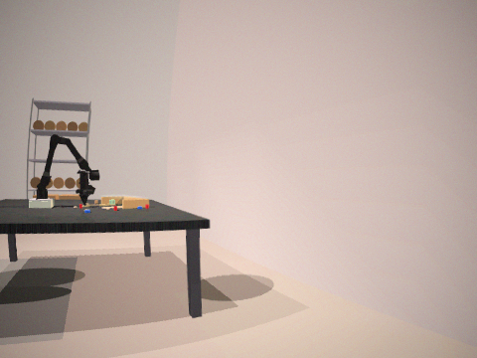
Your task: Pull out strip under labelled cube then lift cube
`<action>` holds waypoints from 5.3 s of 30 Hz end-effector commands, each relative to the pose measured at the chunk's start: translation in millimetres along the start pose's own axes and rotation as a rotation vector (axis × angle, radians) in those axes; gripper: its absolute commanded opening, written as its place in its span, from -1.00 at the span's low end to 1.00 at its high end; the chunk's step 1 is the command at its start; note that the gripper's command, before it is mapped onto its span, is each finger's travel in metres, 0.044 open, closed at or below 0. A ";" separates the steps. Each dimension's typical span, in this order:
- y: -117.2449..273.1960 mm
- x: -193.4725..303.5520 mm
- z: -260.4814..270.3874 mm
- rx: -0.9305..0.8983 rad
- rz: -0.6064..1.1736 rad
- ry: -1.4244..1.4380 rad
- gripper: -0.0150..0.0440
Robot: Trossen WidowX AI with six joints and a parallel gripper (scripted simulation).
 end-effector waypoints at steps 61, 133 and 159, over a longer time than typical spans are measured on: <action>-2.4 96.1 19.4 -0.008 0.034 0.004 -0.49; 47.3 22.8 5.5 -0.008 0.027 0.130 1.00; 57.6 -69.1 -13.4 -0.006 0.018 0.130 1.00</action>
Point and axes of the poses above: the point midway between the two fingers, 35 mm back from their tips, its own y axis back along the fingers, its own z axis across the jaws, x = y × z, the point moved 9 cm from there along y, back along the fingers, and after that the axes turned 11 degrees about y, right-handed, at the moved point
